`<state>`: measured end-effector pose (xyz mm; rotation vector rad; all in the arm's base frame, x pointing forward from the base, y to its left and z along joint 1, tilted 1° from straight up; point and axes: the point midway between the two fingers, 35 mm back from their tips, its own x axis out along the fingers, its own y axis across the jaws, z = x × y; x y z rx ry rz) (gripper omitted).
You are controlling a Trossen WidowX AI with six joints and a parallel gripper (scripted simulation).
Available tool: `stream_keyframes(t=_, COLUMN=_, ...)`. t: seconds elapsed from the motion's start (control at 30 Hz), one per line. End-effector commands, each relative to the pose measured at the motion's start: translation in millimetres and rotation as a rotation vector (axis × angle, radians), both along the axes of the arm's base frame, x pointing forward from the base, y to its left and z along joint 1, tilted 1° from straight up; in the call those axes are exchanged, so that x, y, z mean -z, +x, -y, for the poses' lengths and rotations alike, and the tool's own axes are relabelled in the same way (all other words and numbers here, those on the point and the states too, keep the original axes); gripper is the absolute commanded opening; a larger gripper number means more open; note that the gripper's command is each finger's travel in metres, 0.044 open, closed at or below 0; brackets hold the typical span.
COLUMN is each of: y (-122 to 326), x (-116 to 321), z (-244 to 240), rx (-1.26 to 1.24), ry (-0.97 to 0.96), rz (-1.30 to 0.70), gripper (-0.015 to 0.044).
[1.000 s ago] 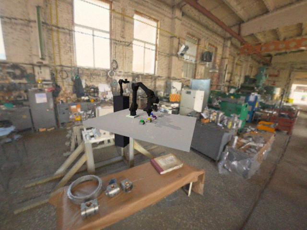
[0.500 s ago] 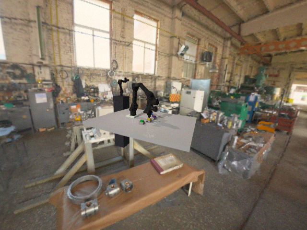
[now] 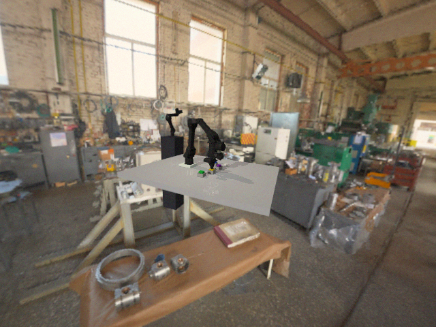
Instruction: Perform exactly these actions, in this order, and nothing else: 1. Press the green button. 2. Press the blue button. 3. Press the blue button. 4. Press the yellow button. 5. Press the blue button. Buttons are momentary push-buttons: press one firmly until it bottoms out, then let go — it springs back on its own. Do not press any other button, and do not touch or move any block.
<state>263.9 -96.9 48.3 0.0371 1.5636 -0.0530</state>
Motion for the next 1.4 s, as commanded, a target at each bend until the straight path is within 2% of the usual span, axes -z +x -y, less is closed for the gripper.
stream_keyframes(t=0.0, y=-2, x=2, z=0, rx=-0.004, ry=0.000, rz=-0.007, gripper=0.0020)
stream_keyframes(t=0.37, y=-2, x=2, z=0, rx=-0.004, ry=0.000, rz=-0.007, gripper=0.0020)
stream_keyframes(t=0.5, y=-1, x=-28, z=0, rx=-0.004, ry=0.000, rz=-0.006, gripper=0.0020)
stream_keyframes(t=0.67, y=-1, x=-38, z=0, rx=-0.004, ry=0.000, rz=-0.007, gripper=0.0020)
stream_keyframes(t=0.83, y=-1, x=-90, z=-1, rx=-0.004, ry=0.000, rz=-0.007, gripper=0.0020)
stream_keyframes(t=0.97, y=-1, x=-92, z=-2, rx=-0.004, ry=0.000, rz=-0.007, gripper=0.0020)
stream_keyframes(t=1.1, y=2, x=-91, z=-28, rx=0.004, ry=0.012, rz=-0.005, gripper=0.0020)
stream_keyframes(t=1.37, y=-7, x=-91, z=-131, rx=0.010, ry=0.028, rz=-0.009, gripper=0.0020)
